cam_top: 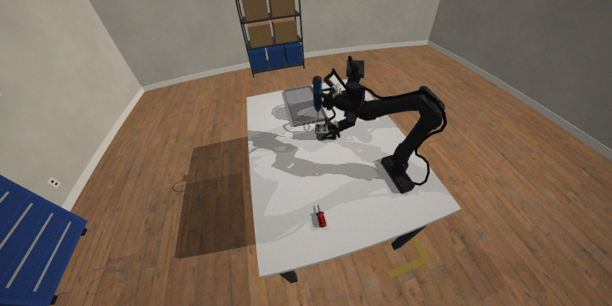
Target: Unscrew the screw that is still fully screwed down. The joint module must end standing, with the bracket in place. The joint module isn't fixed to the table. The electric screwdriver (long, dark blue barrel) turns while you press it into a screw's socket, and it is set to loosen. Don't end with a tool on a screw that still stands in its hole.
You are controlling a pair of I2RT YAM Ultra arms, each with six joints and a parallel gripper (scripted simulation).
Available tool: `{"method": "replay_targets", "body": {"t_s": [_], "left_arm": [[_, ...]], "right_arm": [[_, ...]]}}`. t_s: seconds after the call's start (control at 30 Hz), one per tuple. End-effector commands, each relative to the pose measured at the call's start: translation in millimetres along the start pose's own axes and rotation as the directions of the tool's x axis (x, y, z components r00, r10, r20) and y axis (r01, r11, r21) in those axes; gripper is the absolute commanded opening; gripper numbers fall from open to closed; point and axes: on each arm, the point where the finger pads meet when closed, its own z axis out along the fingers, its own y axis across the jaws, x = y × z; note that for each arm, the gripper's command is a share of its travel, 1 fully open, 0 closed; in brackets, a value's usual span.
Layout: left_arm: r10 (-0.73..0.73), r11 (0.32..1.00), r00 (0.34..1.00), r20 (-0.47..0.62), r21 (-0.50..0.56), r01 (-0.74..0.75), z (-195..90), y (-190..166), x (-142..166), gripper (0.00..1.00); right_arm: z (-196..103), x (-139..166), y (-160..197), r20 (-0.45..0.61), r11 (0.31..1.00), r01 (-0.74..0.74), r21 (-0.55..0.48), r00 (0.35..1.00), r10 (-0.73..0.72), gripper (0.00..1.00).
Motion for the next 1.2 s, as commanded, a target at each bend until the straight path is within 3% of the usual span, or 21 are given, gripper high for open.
{"method": "replay_targets", "body": {"t_s": [0.0, 1.17], "left_arm": [[-0.010, 1.000, 0.985, 0.170, 0.006, 0.009, 0.8, 0.5, -61.7, 0.42], [-0.013, 1.000, 0.987, 0.160, 0.008, 0.012, 4.5, -0.2, -59.1, 0.42]], "right_arm": [[-0.2, -4.4, 0.7, 0.008, 1.000, -0.011, 0.002, 1.000, 0.011, 0.59], [-0.2, -4.4, 0.7, 0.008, 1.000, -0.011, 0.002, 1.000, 0.011, 0.59]]}}
